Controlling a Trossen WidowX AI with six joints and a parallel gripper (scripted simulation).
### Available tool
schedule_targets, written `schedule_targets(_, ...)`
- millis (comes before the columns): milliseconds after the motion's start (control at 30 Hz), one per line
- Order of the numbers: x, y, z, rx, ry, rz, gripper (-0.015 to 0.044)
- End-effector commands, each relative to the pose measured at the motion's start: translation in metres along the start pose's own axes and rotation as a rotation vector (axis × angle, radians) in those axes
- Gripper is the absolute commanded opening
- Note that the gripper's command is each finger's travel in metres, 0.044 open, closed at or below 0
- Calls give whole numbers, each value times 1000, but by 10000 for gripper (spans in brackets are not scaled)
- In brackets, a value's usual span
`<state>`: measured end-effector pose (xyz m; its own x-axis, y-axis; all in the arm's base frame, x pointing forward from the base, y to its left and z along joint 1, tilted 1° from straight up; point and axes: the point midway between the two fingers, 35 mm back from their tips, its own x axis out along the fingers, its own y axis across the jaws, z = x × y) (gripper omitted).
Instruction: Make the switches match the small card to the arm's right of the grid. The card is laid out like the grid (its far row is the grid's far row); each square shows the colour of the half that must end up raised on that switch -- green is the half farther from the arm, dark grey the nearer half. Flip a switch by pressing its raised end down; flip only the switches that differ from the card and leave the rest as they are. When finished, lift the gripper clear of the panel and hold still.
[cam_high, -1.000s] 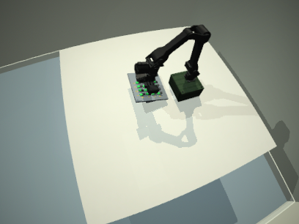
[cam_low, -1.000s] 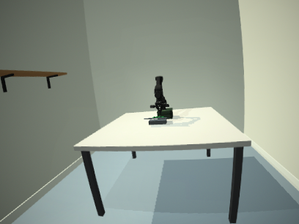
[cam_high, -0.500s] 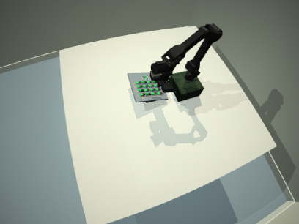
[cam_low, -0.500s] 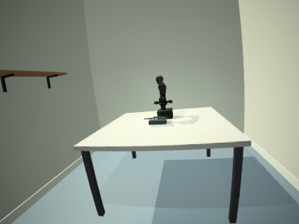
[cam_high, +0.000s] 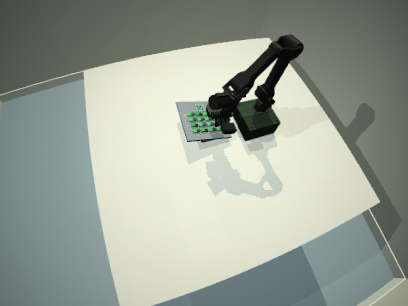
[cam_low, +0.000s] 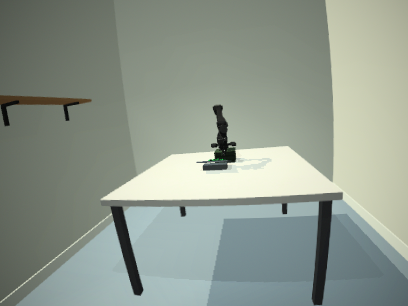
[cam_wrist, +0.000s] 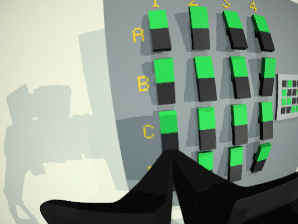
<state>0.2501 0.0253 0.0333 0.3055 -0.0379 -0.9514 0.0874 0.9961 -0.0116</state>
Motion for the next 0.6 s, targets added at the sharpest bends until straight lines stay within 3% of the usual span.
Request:
schedule_targets(0, 6, -1, -3, 0, 11, -7, 0)
schedule_targets(567, 20, -1, -4, 0, 10, -7, 0)
